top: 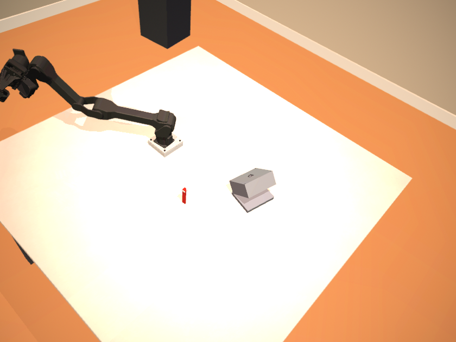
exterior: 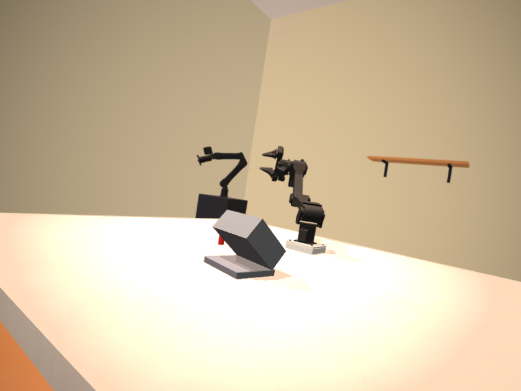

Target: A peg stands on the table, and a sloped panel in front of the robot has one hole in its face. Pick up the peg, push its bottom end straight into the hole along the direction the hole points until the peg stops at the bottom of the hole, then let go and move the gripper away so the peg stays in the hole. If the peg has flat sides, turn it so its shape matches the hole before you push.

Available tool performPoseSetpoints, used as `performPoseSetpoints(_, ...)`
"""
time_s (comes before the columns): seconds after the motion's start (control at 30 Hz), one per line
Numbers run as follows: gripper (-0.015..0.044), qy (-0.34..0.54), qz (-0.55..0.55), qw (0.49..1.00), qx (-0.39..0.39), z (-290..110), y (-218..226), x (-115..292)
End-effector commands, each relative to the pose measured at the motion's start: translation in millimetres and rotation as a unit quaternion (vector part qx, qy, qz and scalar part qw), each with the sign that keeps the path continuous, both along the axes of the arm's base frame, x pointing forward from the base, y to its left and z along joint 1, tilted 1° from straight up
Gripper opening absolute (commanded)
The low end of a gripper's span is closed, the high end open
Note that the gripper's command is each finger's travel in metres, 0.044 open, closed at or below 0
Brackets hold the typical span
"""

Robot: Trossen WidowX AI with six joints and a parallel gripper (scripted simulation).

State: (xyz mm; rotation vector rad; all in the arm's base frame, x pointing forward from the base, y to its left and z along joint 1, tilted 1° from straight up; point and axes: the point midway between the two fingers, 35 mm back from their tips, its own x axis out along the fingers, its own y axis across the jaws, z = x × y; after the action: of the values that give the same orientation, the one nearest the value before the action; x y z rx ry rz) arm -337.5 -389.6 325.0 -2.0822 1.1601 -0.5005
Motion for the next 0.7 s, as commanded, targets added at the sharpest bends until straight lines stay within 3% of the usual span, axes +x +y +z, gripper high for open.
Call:
performPoseSetpoints(0.0,0.0426,0.001,-0.002,1.0,-0.001,1,0,0)
performPoseSetpoints(0.3,0.044,0.135,-0.095,0.982,-0.093,81,35,-3)
performPoseSetpoints(0.67,0.044,0.324,-0.203,0.898,-0.215,177,94,12)
